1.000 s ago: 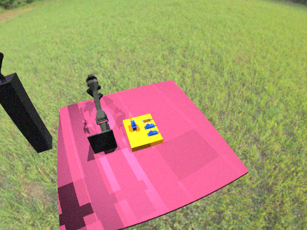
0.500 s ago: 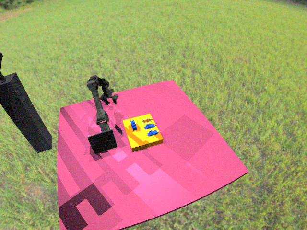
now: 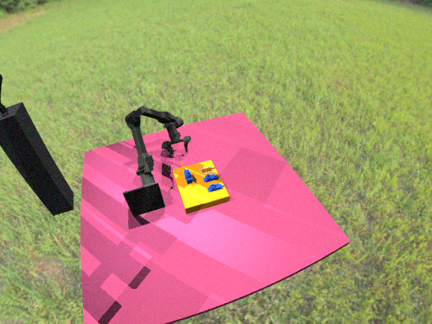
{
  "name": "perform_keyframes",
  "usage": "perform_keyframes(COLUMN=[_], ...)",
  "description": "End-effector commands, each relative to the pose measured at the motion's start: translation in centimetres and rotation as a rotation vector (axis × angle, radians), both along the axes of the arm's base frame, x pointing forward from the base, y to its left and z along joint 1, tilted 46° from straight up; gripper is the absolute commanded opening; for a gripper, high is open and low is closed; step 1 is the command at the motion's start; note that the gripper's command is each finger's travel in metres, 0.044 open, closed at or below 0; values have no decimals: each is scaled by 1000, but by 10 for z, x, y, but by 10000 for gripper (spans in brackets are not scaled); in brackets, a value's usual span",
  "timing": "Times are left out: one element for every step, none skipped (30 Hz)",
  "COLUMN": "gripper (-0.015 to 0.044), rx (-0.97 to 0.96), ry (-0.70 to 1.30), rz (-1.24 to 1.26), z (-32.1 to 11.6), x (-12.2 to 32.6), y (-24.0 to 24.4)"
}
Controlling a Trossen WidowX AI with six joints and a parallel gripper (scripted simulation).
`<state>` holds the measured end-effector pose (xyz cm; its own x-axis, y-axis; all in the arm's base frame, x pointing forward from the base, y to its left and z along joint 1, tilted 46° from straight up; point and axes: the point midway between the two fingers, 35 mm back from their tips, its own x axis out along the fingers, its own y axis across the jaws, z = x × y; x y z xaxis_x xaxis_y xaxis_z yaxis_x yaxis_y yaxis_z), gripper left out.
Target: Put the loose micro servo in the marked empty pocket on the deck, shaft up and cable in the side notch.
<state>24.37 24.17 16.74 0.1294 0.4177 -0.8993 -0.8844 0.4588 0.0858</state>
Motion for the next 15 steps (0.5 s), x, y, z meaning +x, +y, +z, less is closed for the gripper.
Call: perform_keyframes(gripper=[440, 440, 440, 440, 440, 440, 440, 440, 440, 440, 440, 440, 440, 440, 440], rx=[-36, -41, -43, -44, -42, -39, -33, -26, -17, -6, 6, 19, 34, 50, 66], ry=[21, 28, 34, 41, 47, 53, 58, 63, 66, 69, 73, 73, 72, 69, 65], rz=[76, 97, 115, 135, 156, 176, 196, 215, 233, 251, 264, 279, 294, 309, 323], z=[-22, -27, -32, -37, -42, -47, -52, -56, -61, -65, -69, -72, -76, -79, -82], x=[13, 15, 18, 20, 21, 22, 23, 23, 23, 23, 22, 21, 19, 18, 16], y=[-36, -46, -55, -65, -75, -84, -94, -103, -113, -122, -130, -138, -146, -154, -162])
